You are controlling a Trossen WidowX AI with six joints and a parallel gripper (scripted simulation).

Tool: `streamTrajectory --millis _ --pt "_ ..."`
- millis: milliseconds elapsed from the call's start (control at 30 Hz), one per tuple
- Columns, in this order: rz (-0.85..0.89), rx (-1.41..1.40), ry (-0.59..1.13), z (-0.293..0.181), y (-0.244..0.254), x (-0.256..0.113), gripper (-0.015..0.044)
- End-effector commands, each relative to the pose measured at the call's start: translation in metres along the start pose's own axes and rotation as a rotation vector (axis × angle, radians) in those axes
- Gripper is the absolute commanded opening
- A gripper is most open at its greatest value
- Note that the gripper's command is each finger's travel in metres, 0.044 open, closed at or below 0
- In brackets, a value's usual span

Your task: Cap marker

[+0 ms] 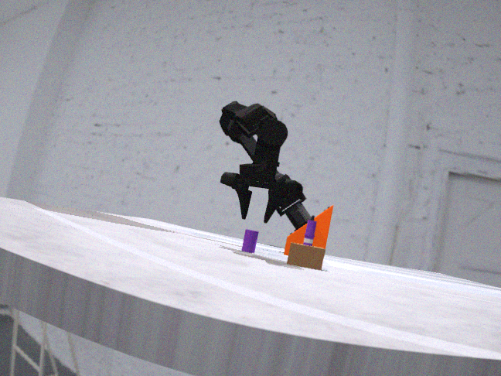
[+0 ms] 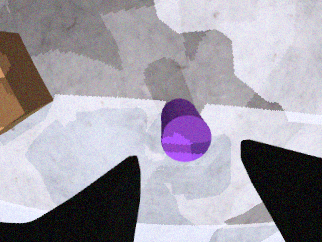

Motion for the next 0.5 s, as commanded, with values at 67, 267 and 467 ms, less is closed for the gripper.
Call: streamTrajectory --millis 67,267,467 --pt "-0.006 -0.005 -0.002 -0.001 0.0 0.009 0.0254" --pt "-0.005 -0.005 -0.002 -0.001 0.001 0.019 0.0254" --pt "-0.004 -0.005 -0.002 0.0 0.001 0.028 0.0254"
Point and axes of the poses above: the point midway between the two fingers, 35 mm back from their tips, its own x axis out along the fingers, its own y axis across the jaws, z = x × y, the point moved 4 cm from there along -x, back along the fingers, and after that the axes turned 11 degrees about x, right-handed, at the moved point
